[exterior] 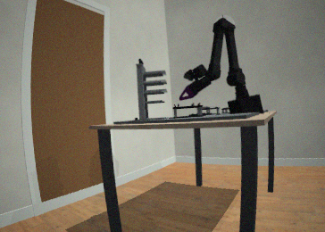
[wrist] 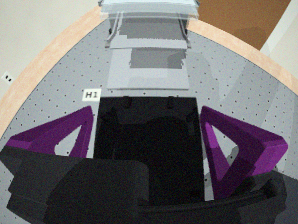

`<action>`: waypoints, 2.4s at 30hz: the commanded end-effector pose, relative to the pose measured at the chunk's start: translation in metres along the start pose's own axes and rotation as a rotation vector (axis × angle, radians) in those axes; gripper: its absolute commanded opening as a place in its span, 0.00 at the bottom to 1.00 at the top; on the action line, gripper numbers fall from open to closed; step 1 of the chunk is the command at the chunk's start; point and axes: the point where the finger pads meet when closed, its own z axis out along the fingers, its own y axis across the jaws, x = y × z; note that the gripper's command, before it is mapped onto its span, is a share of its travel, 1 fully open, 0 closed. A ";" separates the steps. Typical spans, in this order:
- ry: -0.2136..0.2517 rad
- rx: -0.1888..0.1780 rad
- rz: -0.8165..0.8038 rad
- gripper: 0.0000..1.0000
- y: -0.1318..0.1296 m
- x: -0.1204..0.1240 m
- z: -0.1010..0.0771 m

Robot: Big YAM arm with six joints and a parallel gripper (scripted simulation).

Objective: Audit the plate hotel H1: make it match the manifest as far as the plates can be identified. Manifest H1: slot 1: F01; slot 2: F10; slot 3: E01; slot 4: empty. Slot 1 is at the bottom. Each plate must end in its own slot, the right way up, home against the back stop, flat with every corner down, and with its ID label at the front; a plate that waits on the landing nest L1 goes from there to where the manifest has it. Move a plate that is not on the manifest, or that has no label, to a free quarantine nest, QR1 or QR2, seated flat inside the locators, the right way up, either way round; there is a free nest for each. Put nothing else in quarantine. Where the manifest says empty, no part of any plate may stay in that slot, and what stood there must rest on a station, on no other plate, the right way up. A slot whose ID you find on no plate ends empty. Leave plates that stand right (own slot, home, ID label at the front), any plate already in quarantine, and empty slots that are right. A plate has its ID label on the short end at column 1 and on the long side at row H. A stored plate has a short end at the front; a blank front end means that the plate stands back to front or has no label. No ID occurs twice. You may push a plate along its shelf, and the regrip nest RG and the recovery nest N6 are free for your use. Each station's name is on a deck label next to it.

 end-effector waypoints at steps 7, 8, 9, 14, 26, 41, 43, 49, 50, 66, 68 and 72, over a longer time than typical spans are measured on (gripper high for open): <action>-0.037 -0.002 0.013 1.00 0.002 -0.016 0.005; -0.037 -0.002 0.013 1.00 0.002 -0.016 0.005; -0.037 -0.002 0.013 1.00 0.002 -0.016 0.005; -0.037 -0.002 0.013 1.00 0.002 -0.016 0.005; -0.037 -0.002 0.013 1.00 0.002 -0.016 0.005; -0.048 -0.002 0.015 1.00 0.000 -0.013 -0.005; -0.049 -0.012 0.019 1.00 0.004 -0.011 -0.009; -0.048 -0.012 0.026 1.00 0.004 -0.006 -0.017; -0.048 -0.012 0.026 1.00 0.004 -0.005 -0.018; -0.018 -0.006 0.013 1.00 0.002 0.002 -0.039; -0.018 -0.006 0.014 1.00 0.002 0.000 -0.042; -0.017 -0.006 0.014 1.00 0.002 -0.002 -0.048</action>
